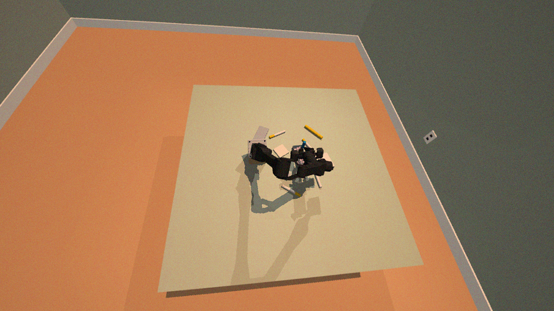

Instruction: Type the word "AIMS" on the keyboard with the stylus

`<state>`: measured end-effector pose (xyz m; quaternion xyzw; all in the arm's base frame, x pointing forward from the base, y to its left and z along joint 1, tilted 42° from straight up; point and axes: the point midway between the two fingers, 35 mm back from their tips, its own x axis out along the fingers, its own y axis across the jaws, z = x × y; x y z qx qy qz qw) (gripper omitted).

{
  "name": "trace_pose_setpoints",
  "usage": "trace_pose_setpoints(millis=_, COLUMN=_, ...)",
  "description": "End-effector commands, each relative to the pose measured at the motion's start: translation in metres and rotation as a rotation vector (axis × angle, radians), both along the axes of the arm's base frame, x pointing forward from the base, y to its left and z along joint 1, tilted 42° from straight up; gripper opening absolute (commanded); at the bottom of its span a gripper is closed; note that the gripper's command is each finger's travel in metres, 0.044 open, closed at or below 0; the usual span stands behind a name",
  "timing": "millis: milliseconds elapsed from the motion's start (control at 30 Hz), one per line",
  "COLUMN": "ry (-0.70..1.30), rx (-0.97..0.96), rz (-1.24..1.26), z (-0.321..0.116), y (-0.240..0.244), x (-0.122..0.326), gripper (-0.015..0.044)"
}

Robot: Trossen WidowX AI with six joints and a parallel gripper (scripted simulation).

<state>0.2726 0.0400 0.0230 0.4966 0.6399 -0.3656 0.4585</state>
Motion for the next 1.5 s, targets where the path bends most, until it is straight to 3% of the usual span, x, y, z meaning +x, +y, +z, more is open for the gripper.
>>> trace_pose_setpoints(millis=0, ry=-0.002, rx=0.004, rz=-0.006, z=0.004, y=0.003, x=0.000, gripper=0.0081)
trace_pose_setpoints(millis=233, ry=0.000, rx=-0.001, rz=-0.002, z=0.002, y=0.001, x=0.000, gripper=0.0065)
trace_pose_setpoints(millis=333, ry=0.000, rx=0.000, rz=-0.003, z=0.006, y=-0.003, x=0.001, gripper=0.0000)
trace_pose_setpoints(millis=667, ry=-0.003, rx=0.002, rz=-0.006, z=0.040, y=-0.033, x=0.009, gripper=0.0000)
trace_pose_setpoints(millis=1267, ry=-0.003, rx=0.002, rz=-0.006, z=0.025, y=-0.047, x=0.011, gripper=0.0000)
trace_pose_setpoints(millis=1367, ry=-0.003, rx=0.001, rz=-0.006, z=0.025, y=-0.048, x=0.012, gripper=0.0079)
trace_pose_setpoints(millis=1467, ry=-0.003, rx=0.001, rz=-0.006, z=0.024, y=-0.049, x=0.012, gripper=0.0081)
